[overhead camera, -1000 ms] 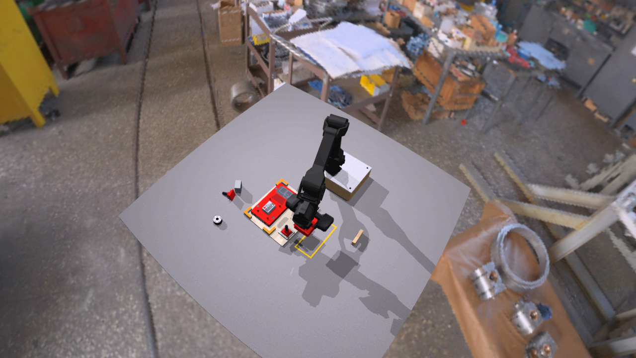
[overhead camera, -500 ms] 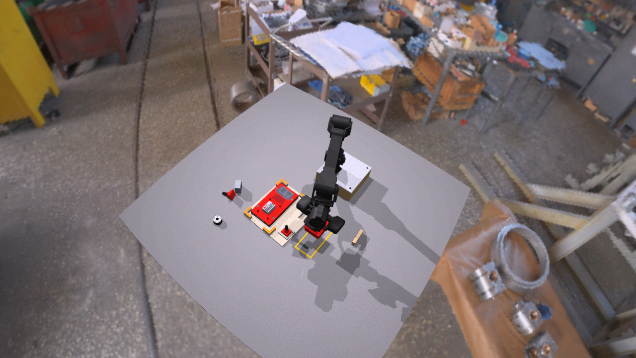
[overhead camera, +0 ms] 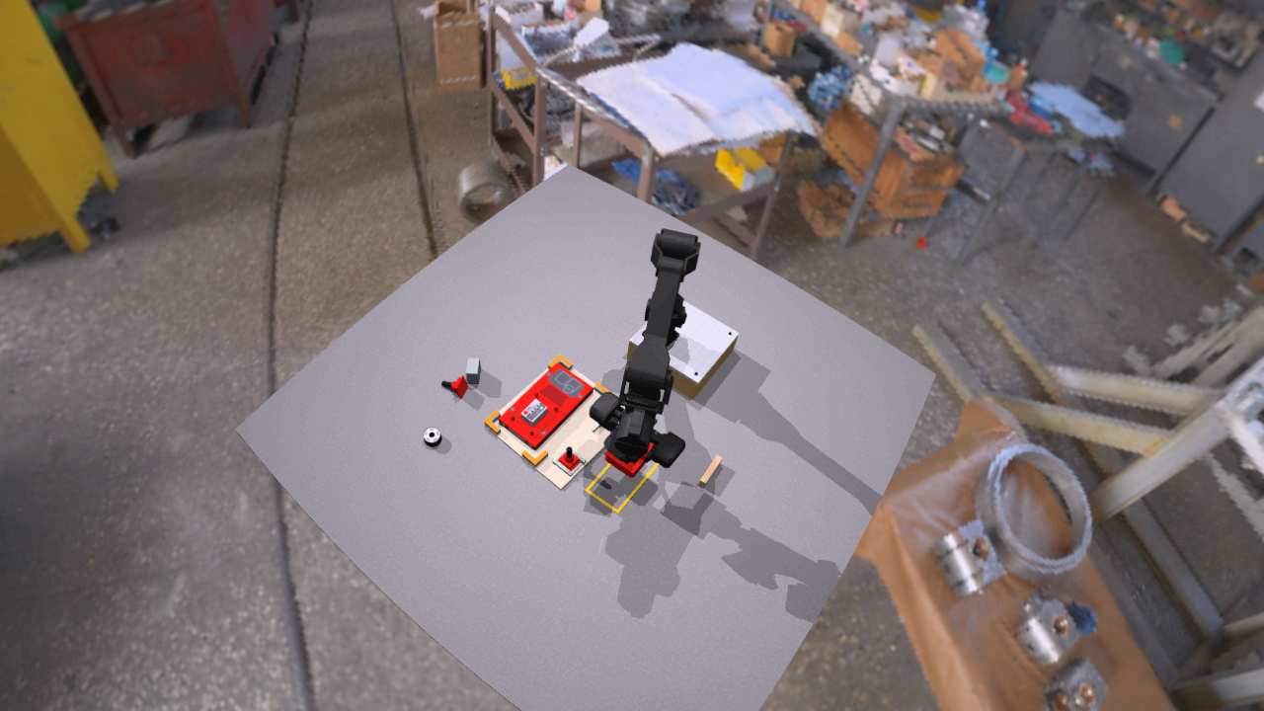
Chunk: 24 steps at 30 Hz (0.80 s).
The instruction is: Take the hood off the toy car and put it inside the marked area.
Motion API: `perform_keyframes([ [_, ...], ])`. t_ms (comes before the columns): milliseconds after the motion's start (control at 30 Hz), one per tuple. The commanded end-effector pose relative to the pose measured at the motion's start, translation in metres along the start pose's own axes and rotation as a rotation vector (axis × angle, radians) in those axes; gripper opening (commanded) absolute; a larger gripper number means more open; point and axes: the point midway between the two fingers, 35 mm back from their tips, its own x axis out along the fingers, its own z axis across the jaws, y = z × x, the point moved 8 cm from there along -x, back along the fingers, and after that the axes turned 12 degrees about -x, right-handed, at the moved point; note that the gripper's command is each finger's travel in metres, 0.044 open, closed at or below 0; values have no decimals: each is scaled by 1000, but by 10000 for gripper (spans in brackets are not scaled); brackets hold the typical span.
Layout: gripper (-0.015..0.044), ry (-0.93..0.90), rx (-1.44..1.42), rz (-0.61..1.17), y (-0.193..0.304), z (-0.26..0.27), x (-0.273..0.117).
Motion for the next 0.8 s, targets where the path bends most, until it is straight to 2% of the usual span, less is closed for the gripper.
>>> perform_keyframes([
  [0, 0, 5, 4, 7, 0, 0, 7],
  [767, 0, 5, 4, 7, 0, 0, 29],
])
